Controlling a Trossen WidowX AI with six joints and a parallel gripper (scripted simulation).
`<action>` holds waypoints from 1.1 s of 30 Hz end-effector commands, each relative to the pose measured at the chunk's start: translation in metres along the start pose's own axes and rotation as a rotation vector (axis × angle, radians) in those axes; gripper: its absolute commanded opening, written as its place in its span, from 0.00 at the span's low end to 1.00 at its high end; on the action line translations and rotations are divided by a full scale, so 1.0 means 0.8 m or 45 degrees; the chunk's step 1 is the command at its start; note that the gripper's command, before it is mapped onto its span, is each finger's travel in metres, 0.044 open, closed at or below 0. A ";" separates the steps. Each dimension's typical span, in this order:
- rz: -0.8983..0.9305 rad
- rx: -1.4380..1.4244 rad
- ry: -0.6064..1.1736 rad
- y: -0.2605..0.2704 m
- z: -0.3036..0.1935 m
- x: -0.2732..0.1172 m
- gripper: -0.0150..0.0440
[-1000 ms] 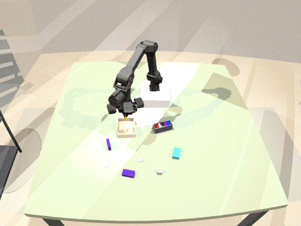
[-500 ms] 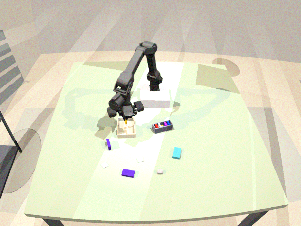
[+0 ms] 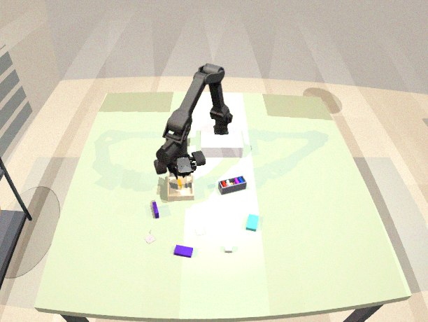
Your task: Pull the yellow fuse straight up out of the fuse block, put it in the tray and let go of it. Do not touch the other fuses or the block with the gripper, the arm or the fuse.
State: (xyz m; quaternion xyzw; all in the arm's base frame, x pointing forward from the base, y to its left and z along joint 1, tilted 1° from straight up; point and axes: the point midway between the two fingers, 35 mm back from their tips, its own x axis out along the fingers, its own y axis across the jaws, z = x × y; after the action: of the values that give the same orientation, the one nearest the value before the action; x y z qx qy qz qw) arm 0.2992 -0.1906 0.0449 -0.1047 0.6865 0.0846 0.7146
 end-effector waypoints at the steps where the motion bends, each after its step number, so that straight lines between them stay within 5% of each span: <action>1: -0.001 0.000 -0.001 0.000 0.000 -0.001 0.57; 7: -0.001 0.000 -0.001 0.000 0.000 -0.004 0.81; 11: 0.004 -0.004 -0.004 0.001 0.000 -0.047 0.81; 33: 0.001 0.000 0.001 0.000 0.000 -0.046 0.81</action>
State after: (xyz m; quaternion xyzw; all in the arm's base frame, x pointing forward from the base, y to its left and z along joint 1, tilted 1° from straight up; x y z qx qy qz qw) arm 0.2971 -0.1896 0.0818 -0.1045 0.6868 0.0847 0.7143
